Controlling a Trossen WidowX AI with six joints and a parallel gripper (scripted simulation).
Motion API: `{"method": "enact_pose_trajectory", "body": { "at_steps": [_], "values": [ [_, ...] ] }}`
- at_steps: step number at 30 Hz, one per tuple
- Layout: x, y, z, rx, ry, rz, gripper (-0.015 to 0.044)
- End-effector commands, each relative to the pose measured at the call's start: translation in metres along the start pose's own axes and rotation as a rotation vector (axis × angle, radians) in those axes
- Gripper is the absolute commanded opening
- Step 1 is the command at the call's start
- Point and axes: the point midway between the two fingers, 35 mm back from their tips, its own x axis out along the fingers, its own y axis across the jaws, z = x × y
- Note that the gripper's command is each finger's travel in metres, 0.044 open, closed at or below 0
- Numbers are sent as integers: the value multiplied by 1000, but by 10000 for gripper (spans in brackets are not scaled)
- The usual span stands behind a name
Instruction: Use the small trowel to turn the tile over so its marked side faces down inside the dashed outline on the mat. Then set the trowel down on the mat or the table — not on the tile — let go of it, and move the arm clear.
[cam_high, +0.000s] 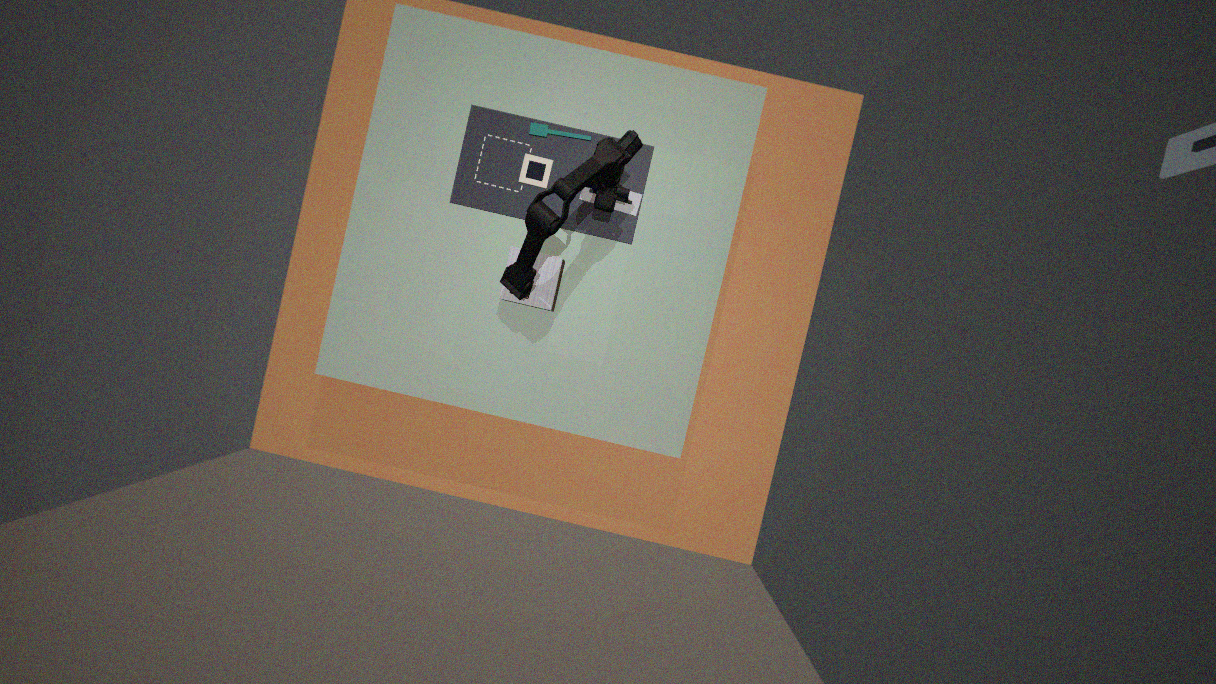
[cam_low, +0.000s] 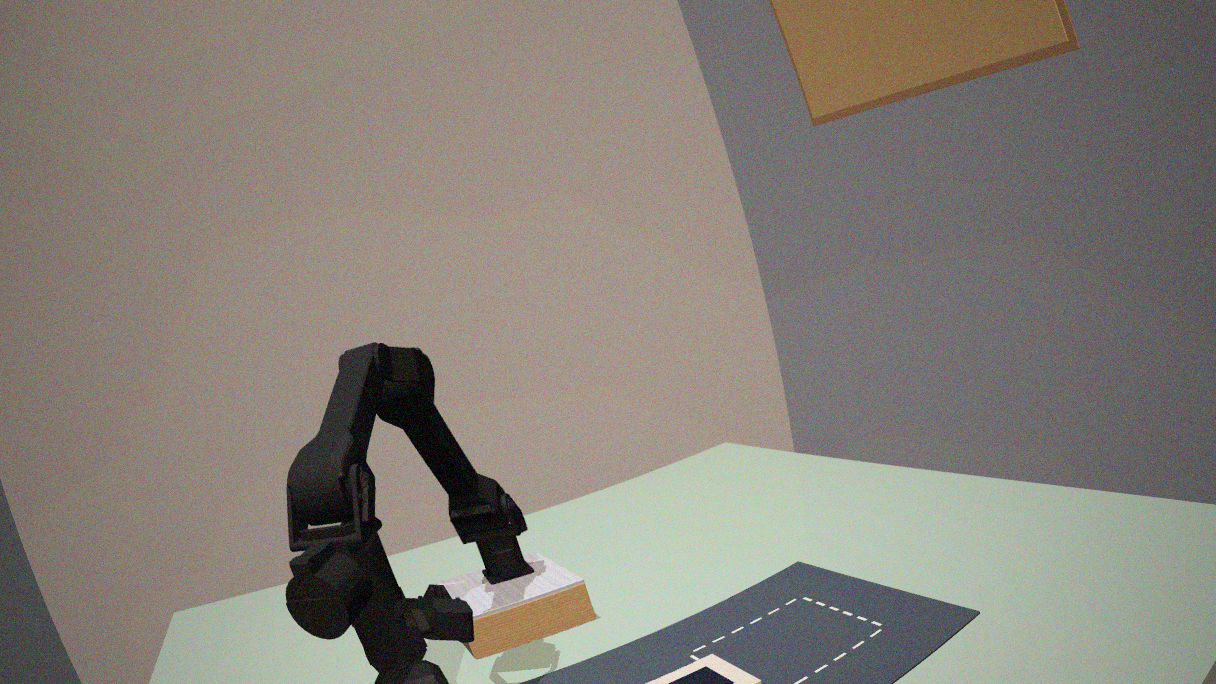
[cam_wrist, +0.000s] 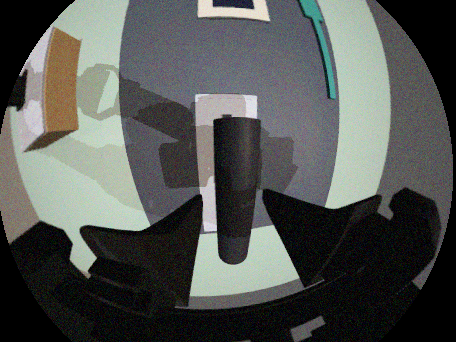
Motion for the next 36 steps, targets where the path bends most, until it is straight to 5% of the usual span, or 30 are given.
{"method": "enact_pose_trajectory", "body": {
  "at_steps": [1,14,20,36],
  "values": [
    [0,0,0,-6,0,1,270],
    [0,0,0,-6,0,1,270],
    [-45,3,1,-6,0,1,270],
    [-53,1,-1,113,-2,-36,300]
  ]
}}
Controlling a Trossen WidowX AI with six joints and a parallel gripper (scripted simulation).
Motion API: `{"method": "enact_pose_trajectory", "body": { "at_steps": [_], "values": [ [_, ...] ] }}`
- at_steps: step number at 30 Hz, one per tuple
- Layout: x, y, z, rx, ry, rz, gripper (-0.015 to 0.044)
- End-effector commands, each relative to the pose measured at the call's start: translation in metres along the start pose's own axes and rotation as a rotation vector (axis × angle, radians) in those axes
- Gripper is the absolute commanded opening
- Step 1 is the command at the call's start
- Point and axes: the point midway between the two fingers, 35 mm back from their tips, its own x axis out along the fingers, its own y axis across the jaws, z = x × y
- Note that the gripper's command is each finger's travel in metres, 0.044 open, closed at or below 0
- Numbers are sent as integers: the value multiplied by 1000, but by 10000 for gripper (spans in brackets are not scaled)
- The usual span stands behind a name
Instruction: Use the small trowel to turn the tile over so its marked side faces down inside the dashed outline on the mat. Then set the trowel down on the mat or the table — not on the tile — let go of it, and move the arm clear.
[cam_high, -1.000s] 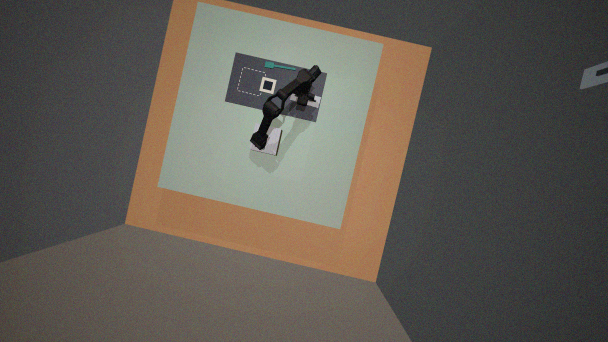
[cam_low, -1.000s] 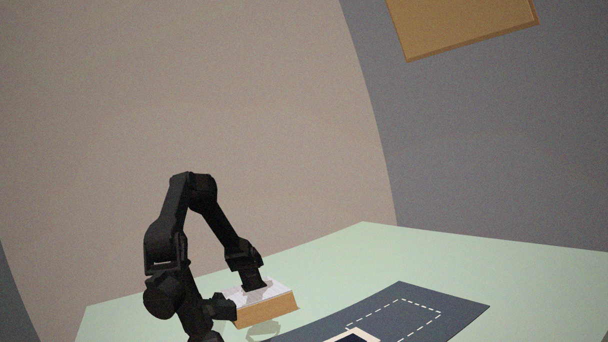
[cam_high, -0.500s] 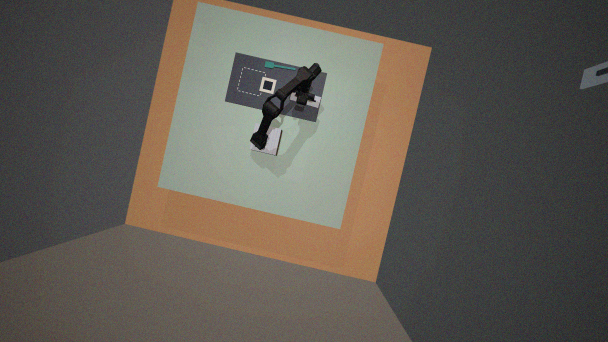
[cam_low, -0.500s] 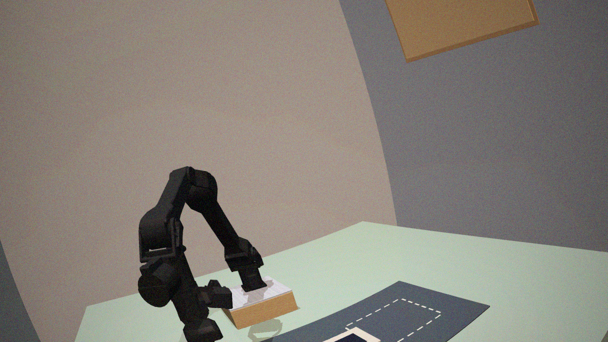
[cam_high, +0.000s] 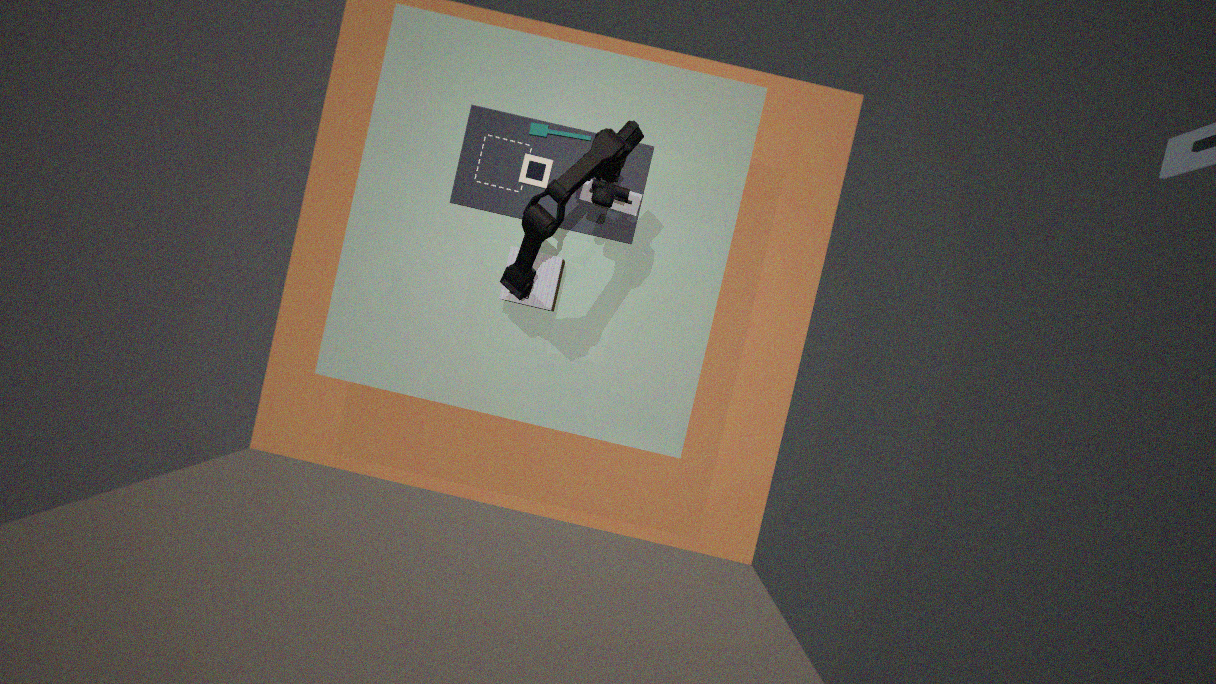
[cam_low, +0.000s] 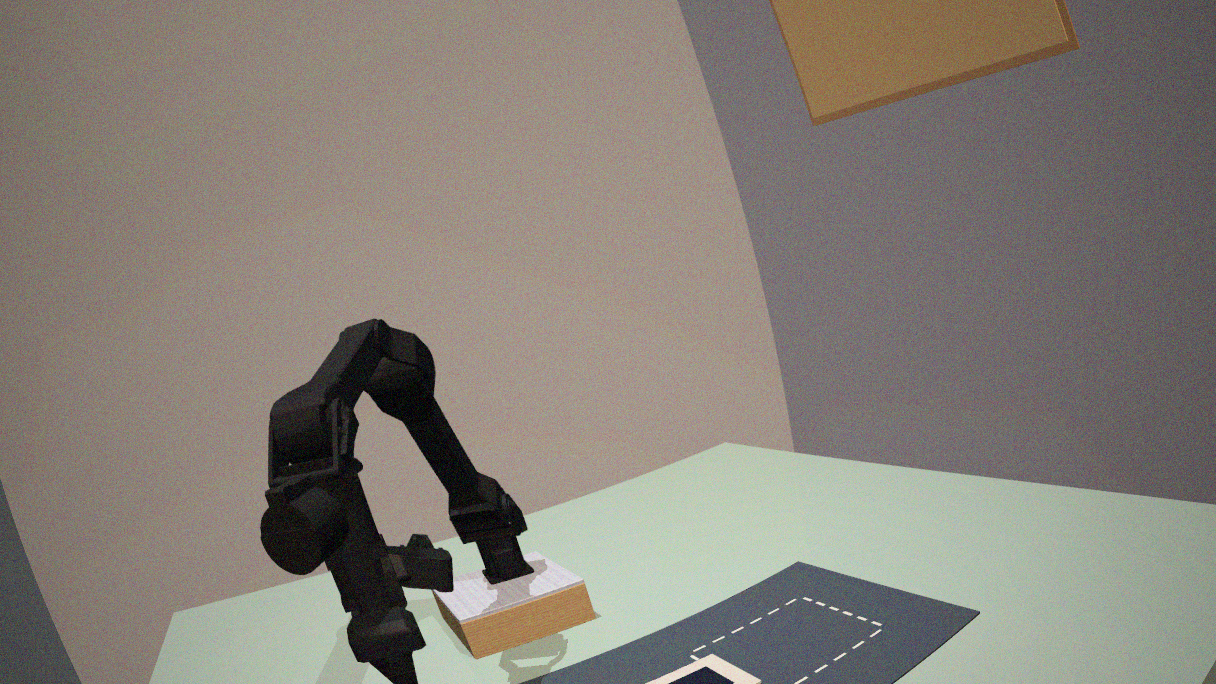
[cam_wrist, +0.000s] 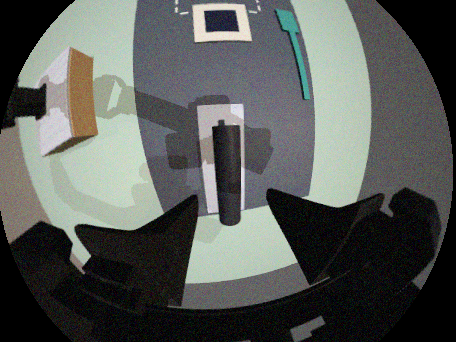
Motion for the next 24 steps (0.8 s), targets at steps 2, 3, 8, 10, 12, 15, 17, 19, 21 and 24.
{"method": "enact_pose_trajectory", "body": {
  "at_steps": [2,3,8,10,12,15,17,19,21,24],
  "values": [
    [2,-1,-2,132,-8,-37,300],
    [2,-1,-2,165,-10,-46,300],
    [5,-3,-4,329,-19,-91,300],
    [7,-3,-5,396,-24,-109,300],
    [8,-4,-6,462,-30,-127,300],
    [10,-4,-7,562,-41,-154,300],
    [11,-5,-7,623,-50,-170,300],
    [12,-5,-8,684,-60,-187,300],
    [13,-6,-8,745,-71,-203,300],
    [14,-6,-8,835,-90,-226,300]
  ]
}}
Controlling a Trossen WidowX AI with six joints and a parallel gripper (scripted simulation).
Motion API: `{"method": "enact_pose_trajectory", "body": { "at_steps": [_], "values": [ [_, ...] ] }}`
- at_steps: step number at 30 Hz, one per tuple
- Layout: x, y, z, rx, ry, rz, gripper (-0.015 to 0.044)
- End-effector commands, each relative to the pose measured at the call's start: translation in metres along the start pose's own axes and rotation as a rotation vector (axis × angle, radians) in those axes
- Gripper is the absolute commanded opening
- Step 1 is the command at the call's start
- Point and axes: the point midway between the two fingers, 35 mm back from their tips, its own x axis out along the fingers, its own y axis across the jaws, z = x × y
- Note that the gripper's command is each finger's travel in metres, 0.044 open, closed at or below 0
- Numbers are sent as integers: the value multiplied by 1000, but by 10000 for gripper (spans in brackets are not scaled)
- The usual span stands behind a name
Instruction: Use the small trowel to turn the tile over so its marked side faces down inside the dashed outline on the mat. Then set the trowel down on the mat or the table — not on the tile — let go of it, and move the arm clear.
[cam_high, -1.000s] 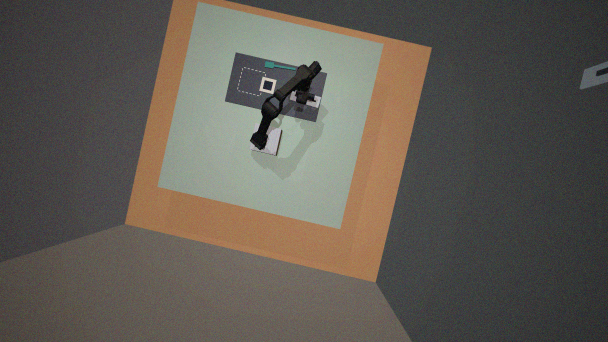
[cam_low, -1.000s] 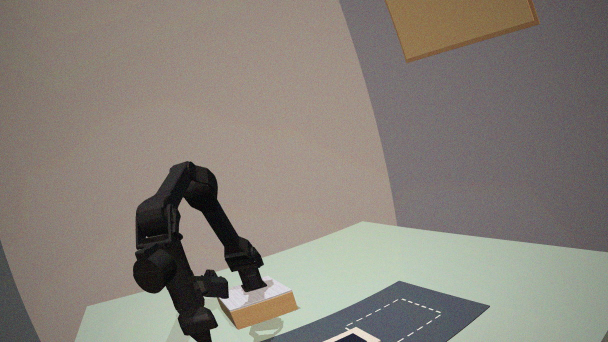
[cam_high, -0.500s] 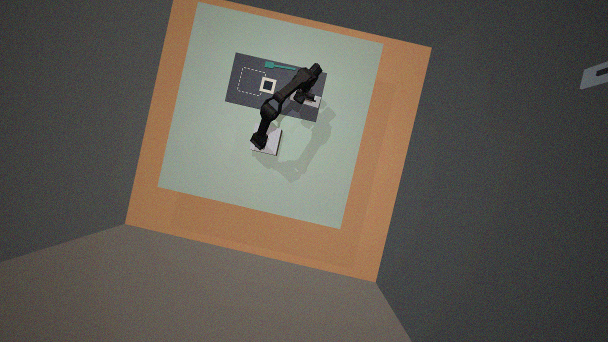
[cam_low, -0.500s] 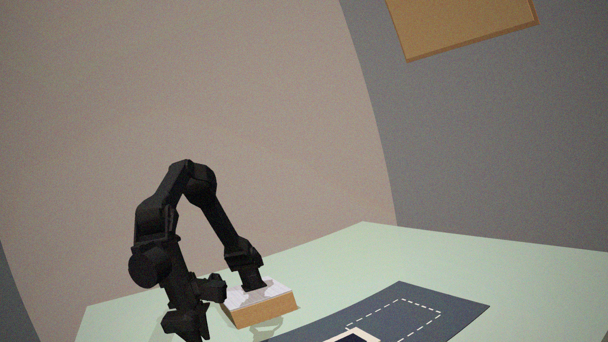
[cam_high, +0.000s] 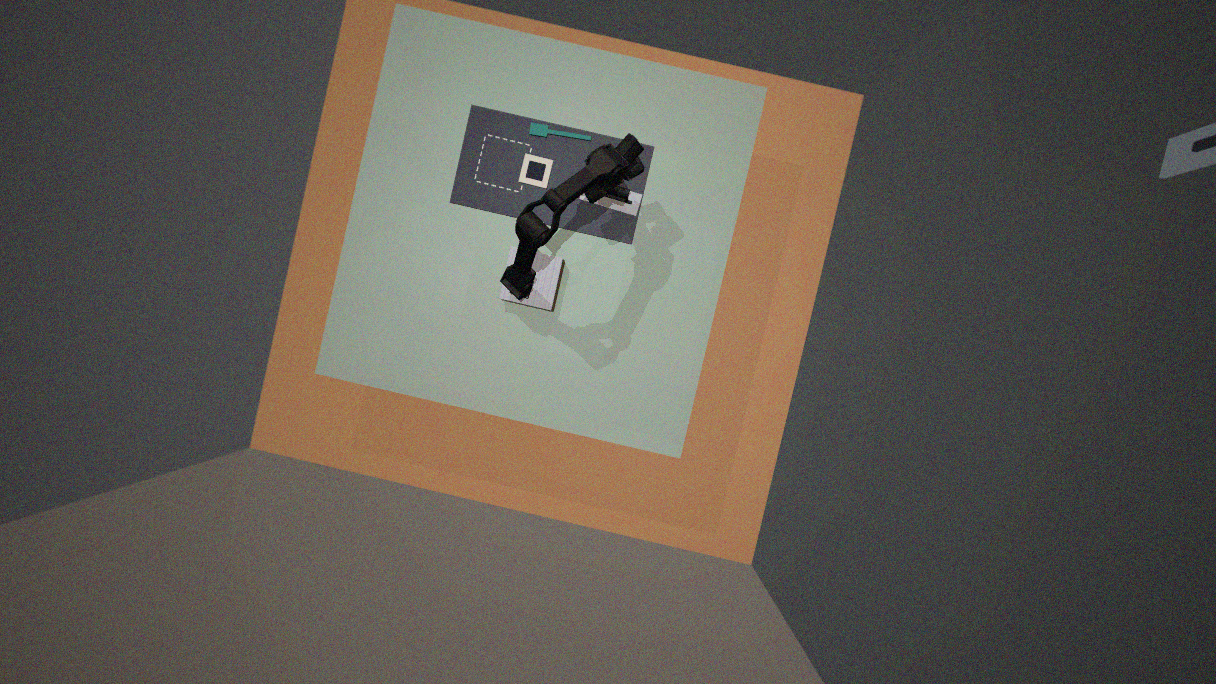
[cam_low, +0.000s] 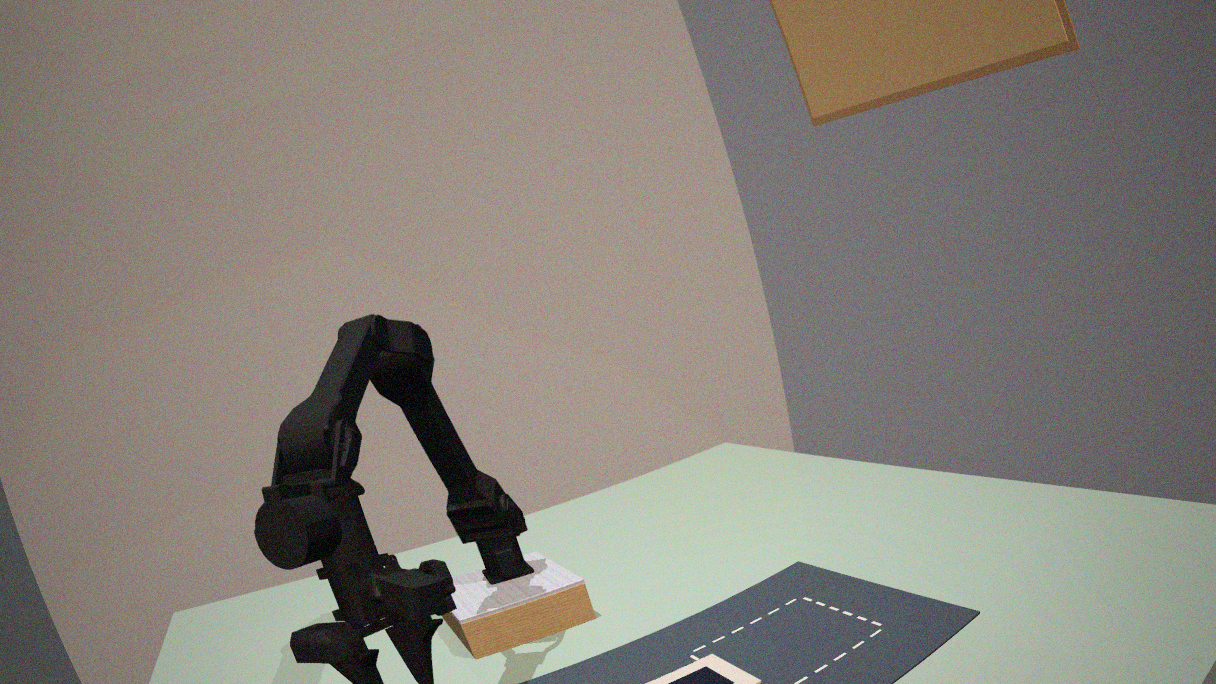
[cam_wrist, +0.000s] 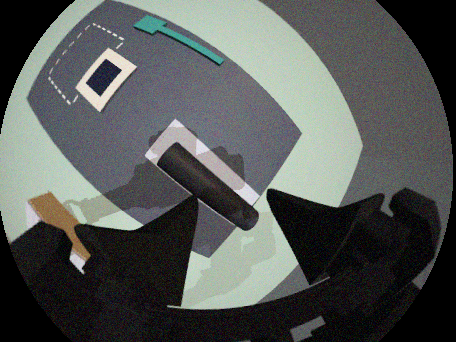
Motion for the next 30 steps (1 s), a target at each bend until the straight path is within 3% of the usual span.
{"method": "enact_pose_trajectory", "body": {
  "at_steps": [1,30],
  "values": [
    [-1,-1,0,113,-26,-29,300],
    [6,1,-7,906,-262,-113,300]
  ]
}}
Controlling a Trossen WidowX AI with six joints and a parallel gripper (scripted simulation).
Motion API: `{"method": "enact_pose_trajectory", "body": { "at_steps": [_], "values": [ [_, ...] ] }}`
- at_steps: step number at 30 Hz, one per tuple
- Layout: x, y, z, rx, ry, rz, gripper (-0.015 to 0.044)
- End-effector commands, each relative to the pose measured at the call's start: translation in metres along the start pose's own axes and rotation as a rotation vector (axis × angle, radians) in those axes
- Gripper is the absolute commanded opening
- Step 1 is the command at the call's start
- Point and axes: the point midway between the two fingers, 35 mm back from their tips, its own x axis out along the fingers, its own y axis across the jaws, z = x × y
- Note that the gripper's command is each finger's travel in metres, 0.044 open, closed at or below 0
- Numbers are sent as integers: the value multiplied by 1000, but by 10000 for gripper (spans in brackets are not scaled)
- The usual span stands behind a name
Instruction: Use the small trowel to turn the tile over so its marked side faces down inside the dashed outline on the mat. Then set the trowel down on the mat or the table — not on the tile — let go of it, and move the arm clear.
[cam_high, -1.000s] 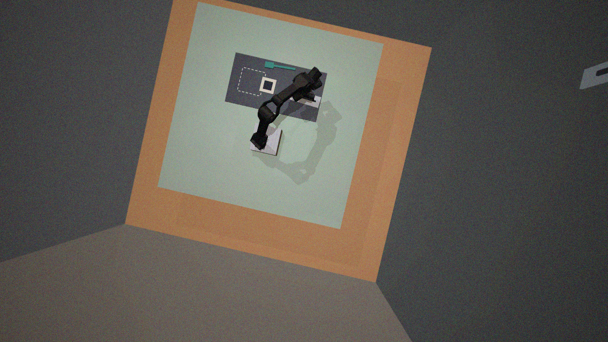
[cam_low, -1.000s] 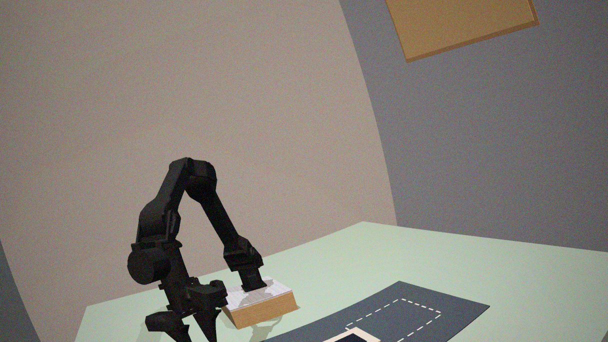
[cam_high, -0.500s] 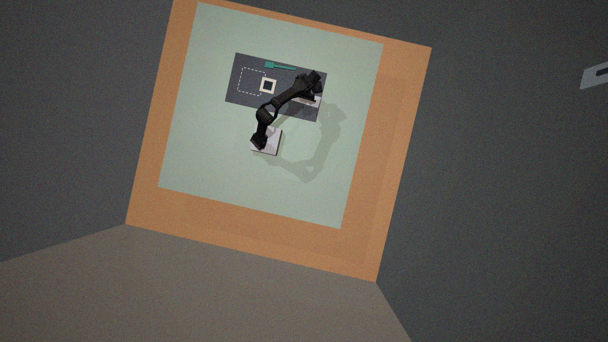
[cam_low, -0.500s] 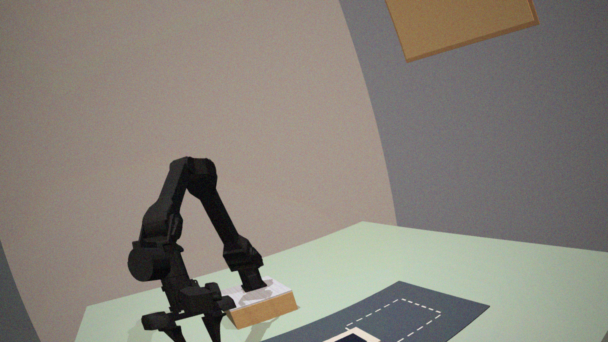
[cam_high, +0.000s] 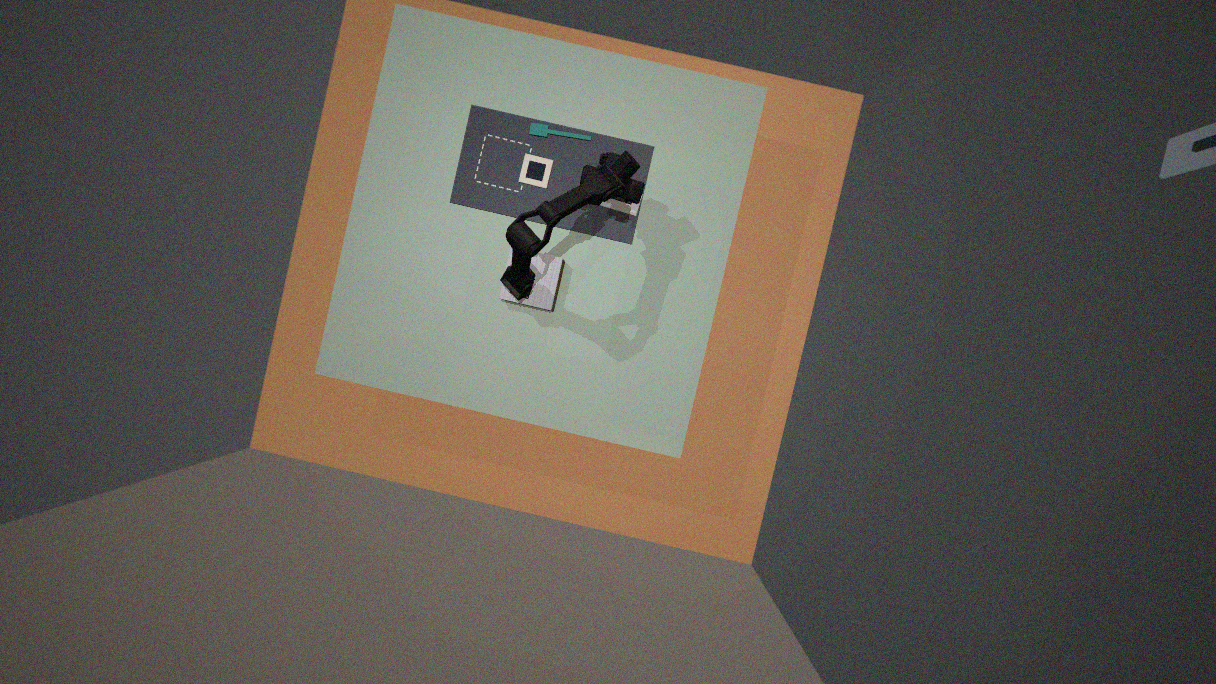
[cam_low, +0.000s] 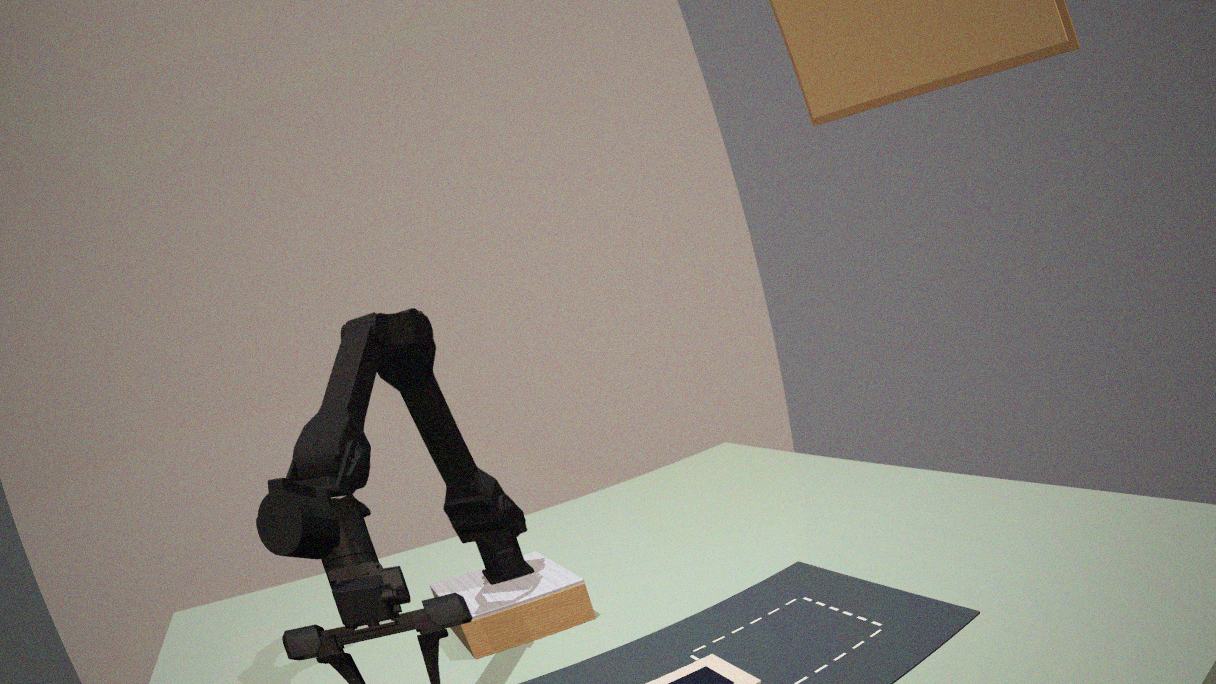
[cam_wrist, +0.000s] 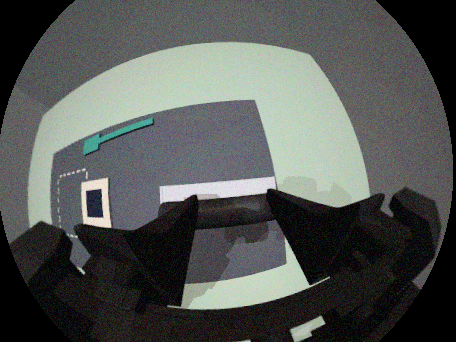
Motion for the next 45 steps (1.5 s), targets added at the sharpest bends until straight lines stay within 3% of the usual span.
{"method": "enact_pose_trajectory", "body": {
  "at_steps": [1,5,17,45],
  "values": [
    [-2,0,0,118,-42,-2,300],
    [-4,-24,-21,239,-36,-53,300],
    [0,-13,-26,564,-128,-7,300],
    [-2,26,-49,1442,-287,278,300]
  ]
}}
